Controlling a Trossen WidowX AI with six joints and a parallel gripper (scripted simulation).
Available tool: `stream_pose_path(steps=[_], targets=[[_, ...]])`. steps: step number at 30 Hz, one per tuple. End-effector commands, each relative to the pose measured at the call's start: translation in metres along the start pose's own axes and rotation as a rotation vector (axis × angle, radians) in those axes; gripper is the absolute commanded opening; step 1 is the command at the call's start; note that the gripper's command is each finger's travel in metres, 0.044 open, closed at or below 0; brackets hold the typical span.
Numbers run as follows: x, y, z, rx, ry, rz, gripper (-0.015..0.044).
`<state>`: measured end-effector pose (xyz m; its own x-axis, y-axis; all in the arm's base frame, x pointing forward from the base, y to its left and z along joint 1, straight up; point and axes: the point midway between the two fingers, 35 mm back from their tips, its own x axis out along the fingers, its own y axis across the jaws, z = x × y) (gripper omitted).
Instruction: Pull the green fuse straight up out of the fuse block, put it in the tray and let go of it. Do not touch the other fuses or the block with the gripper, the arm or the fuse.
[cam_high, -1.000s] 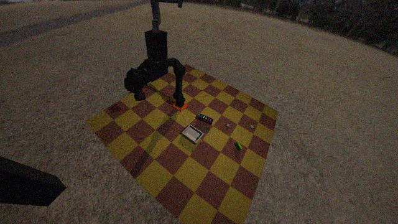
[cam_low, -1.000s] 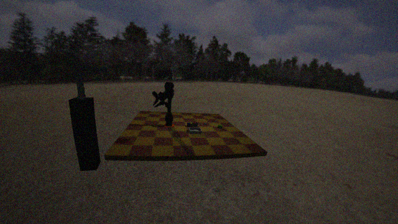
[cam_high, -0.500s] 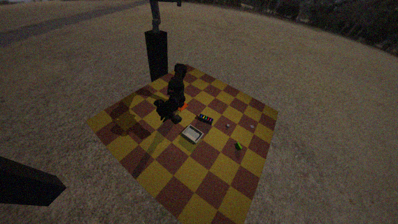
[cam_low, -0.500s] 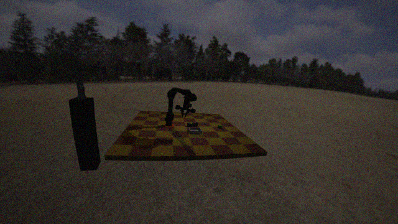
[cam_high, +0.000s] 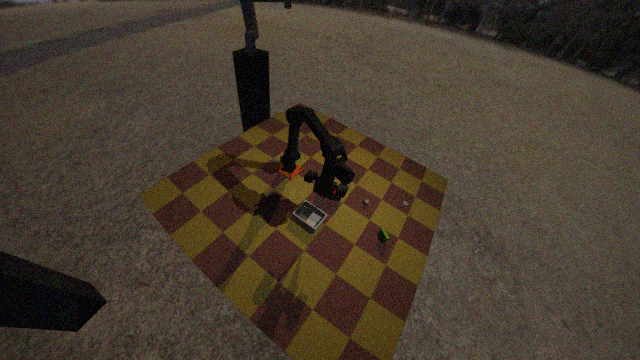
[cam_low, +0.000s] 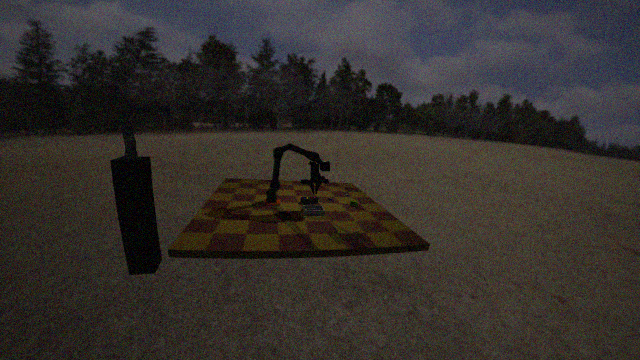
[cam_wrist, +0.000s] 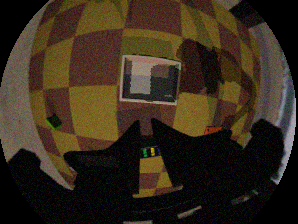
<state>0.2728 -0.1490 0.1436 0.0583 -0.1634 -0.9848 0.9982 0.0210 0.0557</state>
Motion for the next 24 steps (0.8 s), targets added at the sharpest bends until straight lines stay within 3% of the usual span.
stream_pose_path(steps=[1,5,24], targets=[[0.011,0.014,-0.064,-0.028,0.101,-0.008,0.0074],[0.014,0.011,-0.112,-0.049,0.163,-0.026,0.0074],[0.027,0.010,-0.117,-0.049,0.165,-0.027,0.0074]])
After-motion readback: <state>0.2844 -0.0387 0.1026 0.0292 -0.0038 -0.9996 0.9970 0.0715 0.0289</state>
